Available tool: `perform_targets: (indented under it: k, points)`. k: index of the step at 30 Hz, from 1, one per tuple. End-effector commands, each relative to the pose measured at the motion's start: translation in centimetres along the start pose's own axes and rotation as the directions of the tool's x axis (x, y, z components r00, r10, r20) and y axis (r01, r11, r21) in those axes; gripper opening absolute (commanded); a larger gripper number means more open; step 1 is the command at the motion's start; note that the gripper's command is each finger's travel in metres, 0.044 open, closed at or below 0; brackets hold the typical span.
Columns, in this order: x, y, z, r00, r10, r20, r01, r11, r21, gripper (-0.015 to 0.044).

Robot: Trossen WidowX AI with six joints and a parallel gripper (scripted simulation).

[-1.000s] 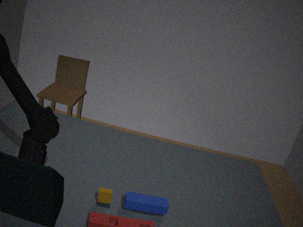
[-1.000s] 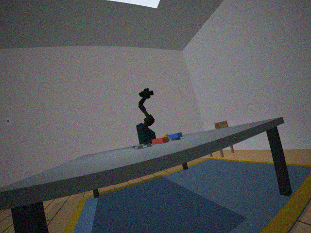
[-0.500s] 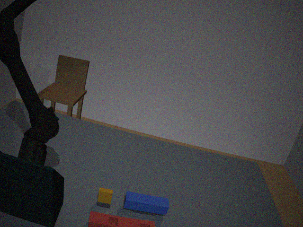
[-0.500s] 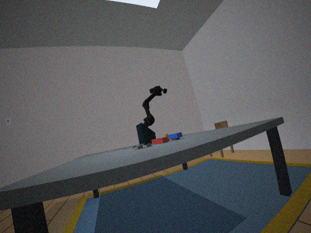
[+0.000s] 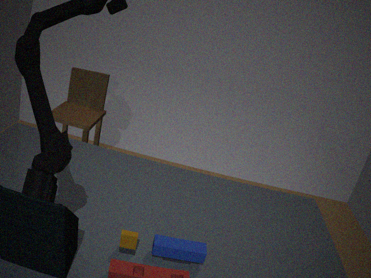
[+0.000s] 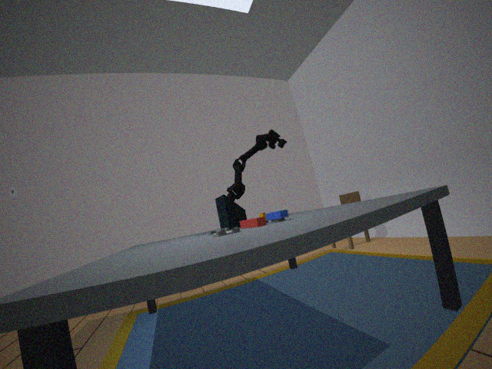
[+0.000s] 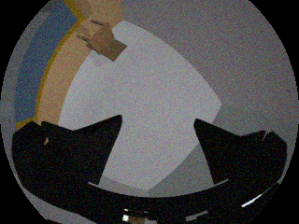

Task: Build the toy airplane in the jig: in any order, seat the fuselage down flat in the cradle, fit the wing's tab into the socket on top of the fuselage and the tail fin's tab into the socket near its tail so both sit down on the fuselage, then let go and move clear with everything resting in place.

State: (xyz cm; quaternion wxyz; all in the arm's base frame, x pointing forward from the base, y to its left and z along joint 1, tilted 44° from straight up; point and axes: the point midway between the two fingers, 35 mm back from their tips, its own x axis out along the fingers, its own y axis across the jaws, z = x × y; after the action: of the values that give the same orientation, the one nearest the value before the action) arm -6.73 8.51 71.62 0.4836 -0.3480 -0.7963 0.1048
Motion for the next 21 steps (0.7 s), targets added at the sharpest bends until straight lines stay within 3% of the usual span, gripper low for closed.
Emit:
perform_targets:
  k: [1, 11, 21]
  points:
    - [-0.2, 4.6, -3.5, 0.991, 0.1, -0.085, -0.091, 0.99, 0.109, 0.044]
    - [-4.6, 17.9, -12.6, 0.872, 0.396, -0.287, -0.244, 0.86, 0.448, 0.044]
    - [-13.8, 29.3, -18.7, 0.636, 0.654, -0.409, -0.189, 0.646, 0.739, 0.044]
